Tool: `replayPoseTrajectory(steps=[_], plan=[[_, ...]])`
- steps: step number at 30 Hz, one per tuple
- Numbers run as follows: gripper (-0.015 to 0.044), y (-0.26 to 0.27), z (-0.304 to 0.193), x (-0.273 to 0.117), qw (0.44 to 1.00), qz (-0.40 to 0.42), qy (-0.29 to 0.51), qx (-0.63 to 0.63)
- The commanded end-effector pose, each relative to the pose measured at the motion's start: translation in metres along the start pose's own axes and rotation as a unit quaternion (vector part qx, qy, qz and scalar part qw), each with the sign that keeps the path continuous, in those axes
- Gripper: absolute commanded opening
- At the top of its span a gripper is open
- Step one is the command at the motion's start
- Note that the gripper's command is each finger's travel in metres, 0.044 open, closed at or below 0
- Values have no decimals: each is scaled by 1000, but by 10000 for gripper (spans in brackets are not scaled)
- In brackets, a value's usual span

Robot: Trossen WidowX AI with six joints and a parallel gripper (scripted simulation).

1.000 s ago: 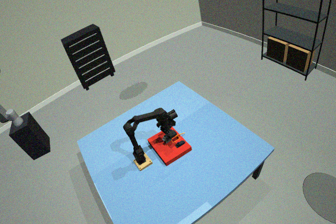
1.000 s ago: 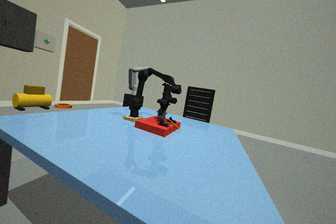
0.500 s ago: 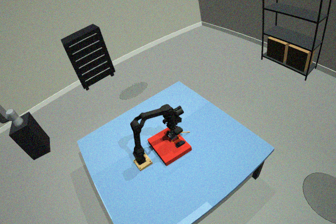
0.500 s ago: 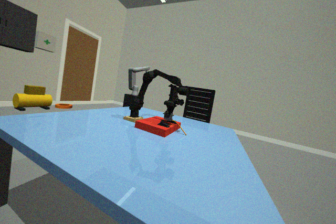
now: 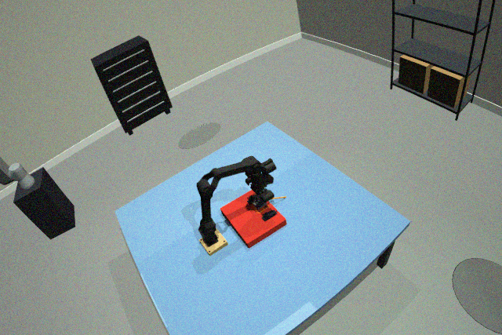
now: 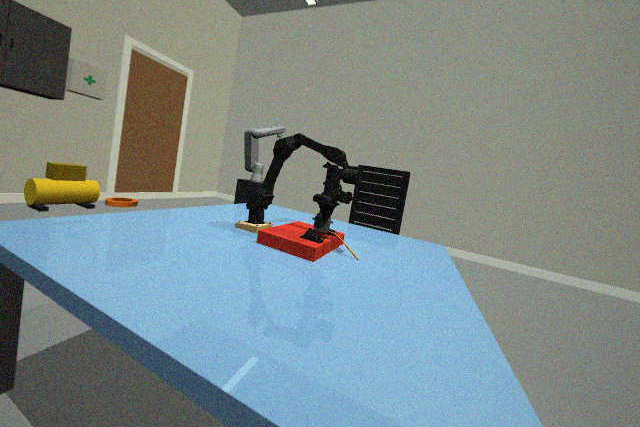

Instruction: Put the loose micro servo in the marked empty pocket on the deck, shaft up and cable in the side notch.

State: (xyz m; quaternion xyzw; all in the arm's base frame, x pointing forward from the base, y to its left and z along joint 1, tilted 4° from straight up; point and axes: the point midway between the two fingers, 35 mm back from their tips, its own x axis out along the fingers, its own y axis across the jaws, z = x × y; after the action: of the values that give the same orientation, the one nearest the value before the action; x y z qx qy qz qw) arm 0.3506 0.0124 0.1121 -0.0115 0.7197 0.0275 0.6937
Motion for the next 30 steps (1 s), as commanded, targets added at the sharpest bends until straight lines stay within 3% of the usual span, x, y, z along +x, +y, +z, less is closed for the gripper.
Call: replayPoseTrajectory(steps=[1,30], plan=[[0,0,0,7,1000,-1,1,2],[0,0,0,23,1000,-1,1,2]])
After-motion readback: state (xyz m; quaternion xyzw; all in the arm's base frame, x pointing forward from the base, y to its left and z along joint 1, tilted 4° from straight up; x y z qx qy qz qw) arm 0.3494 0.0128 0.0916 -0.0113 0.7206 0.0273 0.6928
